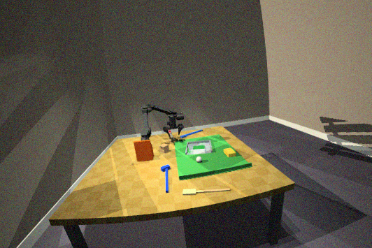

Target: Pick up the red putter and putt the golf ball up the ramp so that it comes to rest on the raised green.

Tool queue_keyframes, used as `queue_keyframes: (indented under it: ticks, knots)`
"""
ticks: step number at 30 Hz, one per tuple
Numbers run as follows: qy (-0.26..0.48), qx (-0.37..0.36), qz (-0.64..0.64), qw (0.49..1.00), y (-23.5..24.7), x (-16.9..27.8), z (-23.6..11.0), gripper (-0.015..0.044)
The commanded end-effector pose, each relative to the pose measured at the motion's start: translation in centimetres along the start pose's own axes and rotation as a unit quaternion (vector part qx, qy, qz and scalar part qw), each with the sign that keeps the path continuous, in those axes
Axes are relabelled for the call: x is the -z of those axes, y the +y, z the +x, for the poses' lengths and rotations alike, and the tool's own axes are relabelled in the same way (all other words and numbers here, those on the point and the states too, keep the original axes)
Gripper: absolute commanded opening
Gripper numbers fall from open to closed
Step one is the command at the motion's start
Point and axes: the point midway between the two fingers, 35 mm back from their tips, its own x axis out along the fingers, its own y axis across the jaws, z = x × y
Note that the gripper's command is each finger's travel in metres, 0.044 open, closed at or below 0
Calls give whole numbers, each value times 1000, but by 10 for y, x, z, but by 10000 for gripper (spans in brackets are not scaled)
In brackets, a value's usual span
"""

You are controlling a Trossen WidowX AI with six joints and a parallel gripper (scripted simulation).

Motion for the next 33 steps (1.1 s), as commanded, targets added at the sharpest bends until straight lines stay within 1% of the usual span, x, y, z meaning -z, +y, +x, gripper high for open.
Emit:
queue_keyframes:
  ticks: [1,6,12,17,22,33]
  knots:
    - [-42,-2,-3,999,8,1,-5,440]
    - [-42,-2,-3,999,8,1,-3,440]
    - [-42,-2,-3,999,8,4,17,440]
    - [-42,-2,-3,999,8,6,22,440]
    - [-43,-2,-3,999,8,8,40,440]
    - [-43,-2,-3,999,8,10,50,440]
